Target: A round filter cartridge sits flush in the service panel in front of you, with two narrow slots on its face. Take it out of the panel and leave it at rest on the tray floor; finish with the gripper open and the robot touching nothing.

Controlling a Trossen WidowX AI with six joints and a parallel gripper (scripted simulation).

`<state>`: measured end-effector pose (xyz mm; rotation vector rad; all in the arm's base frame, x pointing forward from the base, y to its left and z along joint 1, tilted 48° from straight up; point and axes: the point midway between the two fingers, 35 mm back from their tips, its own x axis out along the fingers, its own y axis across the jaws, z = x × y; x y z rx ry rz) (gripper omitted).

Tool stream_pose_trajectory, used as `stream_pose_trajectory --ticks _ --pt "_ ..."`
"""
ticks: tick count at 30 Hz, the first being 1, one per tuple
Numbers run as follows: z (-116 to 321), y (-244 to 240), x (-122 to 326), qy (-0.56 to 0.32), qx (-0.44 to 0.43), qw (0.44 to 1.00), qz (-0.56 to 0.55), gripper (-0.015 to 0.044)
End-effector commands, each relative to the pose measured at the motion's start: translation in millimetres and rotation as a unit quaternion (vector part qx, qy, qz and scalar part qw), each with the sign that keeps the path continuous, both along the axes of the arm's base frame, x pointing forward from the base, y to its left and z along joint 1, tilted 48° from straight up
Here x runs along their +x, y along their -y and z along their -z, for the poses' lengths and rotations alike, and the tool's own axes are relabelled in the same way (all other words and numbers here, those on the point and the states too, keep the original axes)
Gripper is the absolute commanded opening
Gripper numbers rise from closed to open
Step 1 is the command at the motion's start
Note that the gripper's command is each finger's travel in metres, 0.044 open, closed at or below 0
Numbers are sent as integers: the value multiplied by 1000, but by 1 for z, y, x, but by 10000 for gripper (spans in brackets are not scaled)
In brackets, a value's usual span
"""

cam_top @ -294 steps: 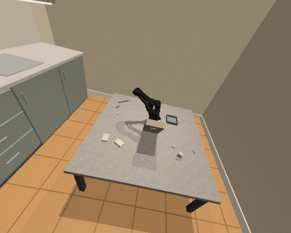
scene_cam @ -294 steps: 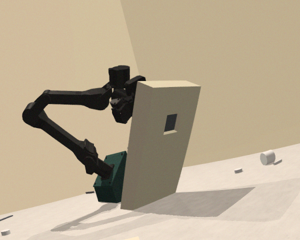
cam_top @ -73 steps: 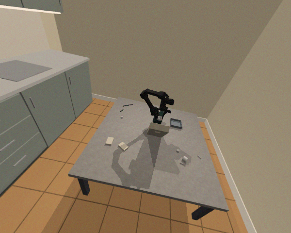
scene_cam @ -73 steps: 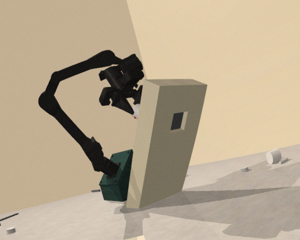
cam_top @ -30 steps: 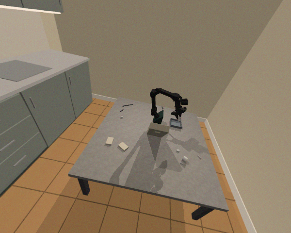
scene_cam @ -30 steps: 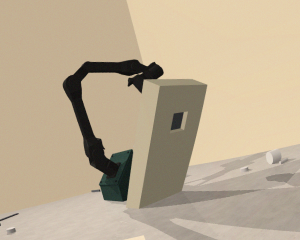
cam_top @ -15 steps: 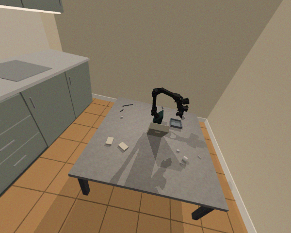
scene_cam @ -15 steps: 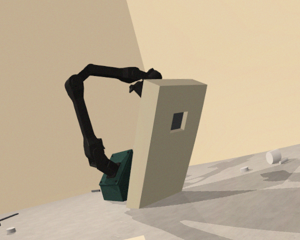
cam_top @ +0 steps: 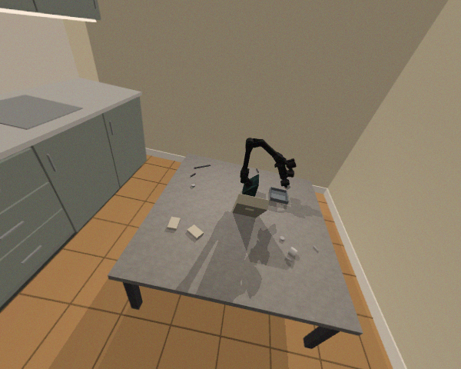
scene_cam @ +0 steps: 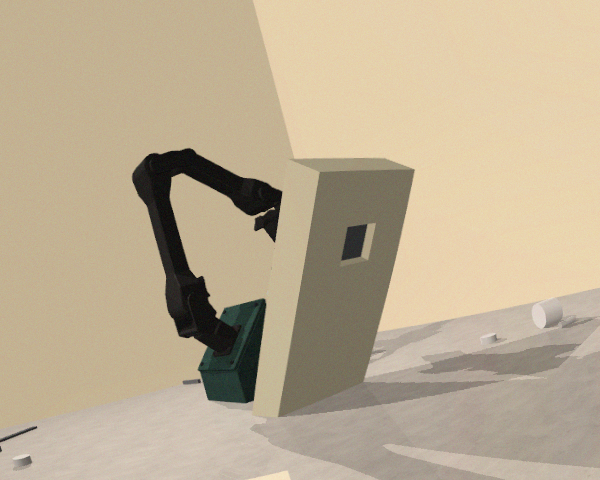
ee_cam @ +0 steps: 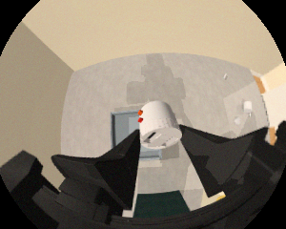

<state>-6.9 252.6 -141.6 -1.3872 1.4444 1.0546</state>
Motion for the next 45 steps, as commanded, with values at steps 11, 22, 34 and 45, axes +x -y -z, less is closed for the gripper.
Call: stream_pose_trajectory --ticks 11,22,34,45 --pt "25 43 -51 -83 -2 993 -78 0" --pt "65 83 -54 -84 -2 993 -78 0" --pt "73 97 -52 -82 -8 993 -80 158" --pt "73 97 -52 -82 -8 993 -80 440"
